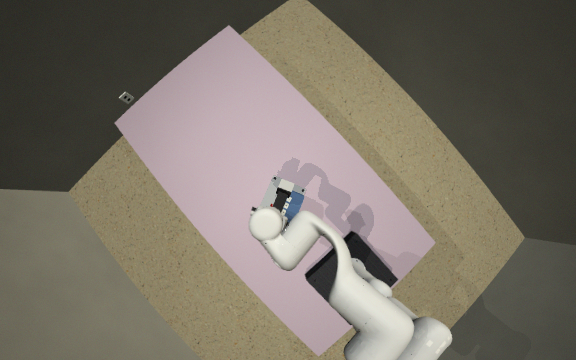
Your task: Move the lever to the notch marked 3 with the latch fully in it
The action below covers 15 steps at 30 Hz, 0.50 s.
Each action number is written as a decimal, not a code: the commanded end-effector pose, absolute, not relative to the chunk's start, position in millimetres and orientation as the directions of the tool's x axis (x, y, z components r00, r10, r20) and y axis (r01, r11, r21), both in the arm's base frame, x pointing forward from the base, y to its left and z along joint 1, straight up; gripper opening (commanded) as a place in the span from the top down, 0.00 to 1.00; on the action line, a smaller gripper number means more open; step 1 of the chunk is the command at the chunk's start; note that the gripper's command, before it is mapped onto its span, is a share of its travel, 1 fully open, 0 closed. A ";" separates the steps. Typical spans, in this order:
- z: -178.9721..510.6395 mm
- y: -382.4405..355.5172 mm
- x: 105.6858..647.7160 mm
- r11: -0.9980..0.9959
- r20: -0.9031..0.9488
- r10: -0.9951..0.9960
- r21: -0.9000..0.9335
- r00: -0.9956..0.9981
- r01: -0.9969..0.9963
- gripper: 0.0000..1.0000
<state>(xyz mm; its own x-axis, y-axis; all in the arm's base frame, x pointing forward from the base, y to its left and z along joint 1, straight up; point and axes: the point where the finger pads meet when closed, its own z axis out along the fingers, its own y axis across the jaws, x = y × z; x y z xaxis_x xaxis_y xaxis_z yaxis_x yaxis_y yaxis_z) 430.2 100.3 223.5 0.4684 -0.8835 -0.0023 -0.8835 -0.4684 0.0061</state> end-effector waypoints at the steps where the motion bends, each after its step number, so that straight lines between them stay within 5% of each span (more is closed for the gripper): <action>1: 224.6 100.8 430.9 -0.469 -0.002 -0.883 0.003 0.469 -0.883 1.00; 7: 224.6 100.8 430.9 -0.469 -0.002 -0.883 0.003 0.469 -0.883 1.00; 8: 224.6 100.8 430.9 -0.469 -0.002 -0.883 0.003 0.469 -0.883 0.00; 15: 224.6 100.8 430.9 -0.469 -0.002 -0.883 0.003 0.469 -0.883 0.00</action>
<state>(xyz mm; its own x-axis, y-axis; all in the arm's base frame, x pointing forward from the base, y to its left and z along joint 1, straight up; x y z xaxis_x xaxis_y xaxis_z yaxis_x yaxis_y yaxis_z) 429.0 100.9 222.0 0.4691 -0.8831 -0.0043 -0.8831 -0.4692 0.0101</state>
